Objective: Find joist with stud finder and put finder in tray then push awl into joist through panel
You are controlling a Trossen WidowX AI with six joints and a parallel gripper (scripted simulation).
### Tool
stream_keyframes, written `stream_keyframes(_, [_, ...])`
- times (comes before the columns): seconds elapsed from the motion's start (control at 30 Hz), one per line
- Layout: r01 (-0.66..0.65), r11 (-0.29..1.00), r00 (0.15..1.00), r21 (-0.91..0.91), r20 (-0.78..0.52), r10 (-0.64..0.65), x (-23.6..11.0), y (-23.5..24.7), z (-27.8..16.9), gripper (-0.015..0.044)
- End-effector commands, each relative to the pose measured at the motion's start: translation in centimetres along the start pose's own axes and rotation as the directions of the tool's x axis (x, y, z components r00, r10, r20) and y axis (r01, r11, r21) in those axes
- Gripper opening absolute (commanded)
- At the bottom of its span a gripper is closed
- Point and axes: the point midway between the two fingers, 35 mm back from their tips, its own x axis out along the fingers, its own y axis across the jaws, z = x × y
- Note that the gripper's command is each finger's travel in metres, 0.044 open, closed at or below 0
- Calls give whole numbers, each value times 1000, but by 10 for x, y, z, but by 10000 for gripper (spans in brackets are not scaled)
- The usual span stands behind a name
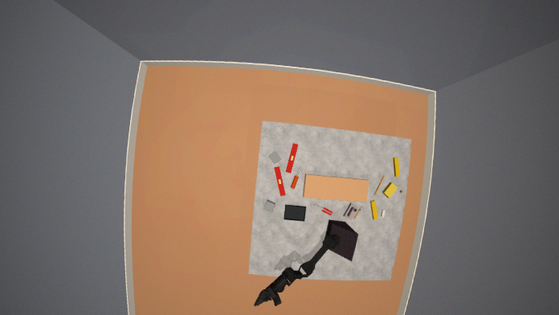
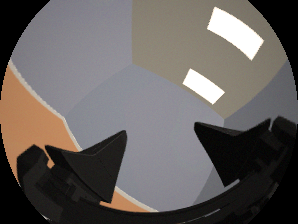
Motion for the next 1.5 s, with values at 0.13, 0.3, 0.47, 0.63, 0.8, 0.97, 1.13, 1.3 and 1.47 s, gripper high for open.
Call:
stream_keyframes(0.13, [81, 996, 996, -38, -35, -82, -3, -36, -12, 440])
stream_keyframes(0.3, [232, 966, 965, -117, -97, -243, -18, -105, -33, 440])
stream_keyframes(0.47, [338, 898, 913, -282, -136, -386, -35, -162, -47, 440])
stream_keyframes(0.63, [426, 805, 822, -413, -195, -535, -66, -228, -64, 440])
stream_keyframes(0.8, [481, 687, 730, -545, -185, -658, -109, -285, -66, 440])
stream_keyframes(0.97, [503, 564, 590, -655, -217, -778, -156, -341, -72, 440])
stream_keyframes(1.13, [494, 443, 427, -748, -236, -873, -211, -390, -73, 440])
stream_keyframes(1.3, [457, 332, 246, -825, -242, -939, -272, -430, -68, 440])
stream_keyframes(1.47, [401, 237, 52, -885, -237, -970, -339, -461, -59, 440])
